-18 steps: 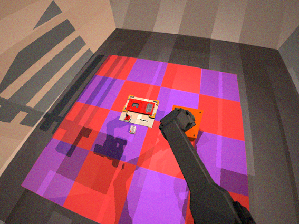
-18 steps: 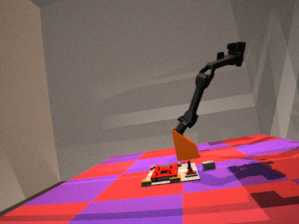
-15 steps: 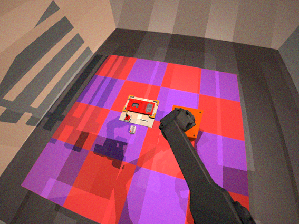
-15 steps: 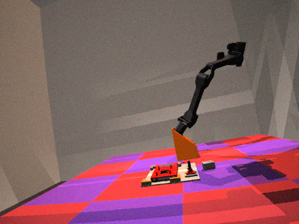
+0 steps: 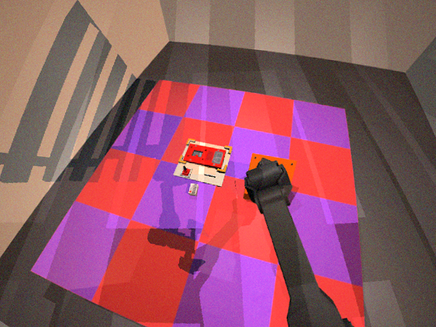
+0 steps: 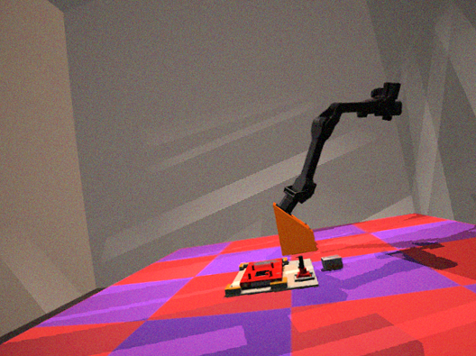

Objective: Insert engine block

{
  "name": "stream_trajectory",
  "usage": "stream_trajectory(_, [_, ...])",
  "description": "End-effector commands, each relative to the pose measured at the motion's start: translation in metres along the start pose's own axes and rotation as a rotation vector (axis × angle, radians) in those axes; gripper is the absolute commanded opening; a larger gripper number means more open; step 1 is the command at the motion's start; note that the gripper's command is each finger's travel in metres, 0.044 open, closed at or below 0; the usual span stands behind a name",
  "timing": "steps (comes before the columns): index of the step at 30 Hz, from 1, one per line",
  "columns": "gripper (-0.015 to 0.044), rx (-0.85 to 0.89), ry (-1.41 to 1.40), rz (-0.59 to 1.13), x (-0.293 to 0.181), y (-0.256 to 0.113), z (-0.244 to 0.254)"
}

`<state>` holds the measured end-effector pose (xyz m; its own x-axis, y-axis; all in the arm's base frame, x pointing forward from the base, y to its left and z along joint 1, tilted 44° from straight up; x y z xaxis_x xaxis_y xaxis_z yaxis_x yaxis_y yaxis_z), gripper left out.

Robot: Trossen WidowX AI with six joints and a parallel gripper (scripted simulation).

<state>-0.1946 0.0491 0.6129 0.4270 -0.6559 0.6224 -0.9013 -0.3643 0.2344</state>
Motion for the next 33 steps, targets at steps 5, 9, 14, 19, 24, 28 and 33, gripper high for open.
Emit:
stream_trajectory(5, [0.044, -0.135, 0.013, 0.224, -0.072, -0.024, -0.026])
stream_trajectory(9, [0.044, -0.201, 0.016, 0.297, -0.093, -0.038, -0.035])
stream_trajectory(14, [0.044, -0.252, 0.014, 0.414, -0.128, -0.063, -0.045])
stream_trajectory(19, [0.044, -0.321, 0.016, 0.573, -0.171, -0.105, -0.055])
stream_trajectory(24, [0.044, -0.387, 0.028, 0.73, -0.208, -0.156, -0.058])
stream_trajectory(28, [0.044, -0.436, 0.05, 0.857, -0.234, -0.202, -0.055])
stream_trajectory(33, [0.044, -0.495, 0.089, 1.008, -0.258, -0.264, -0.043])
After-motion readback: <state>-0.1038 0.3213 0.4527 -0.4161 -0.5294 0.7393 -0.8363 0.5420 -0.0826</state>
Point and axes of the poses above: the point midway between the two fingers, 35 mm back from their tips, its own y axis out along the fingers, its own z axis across the jaws, x = y × z, the point moved 4 cm from there along -y, back along the fingers, and after that the axes turned 11 degrees about -y, right-handed, at the moved point
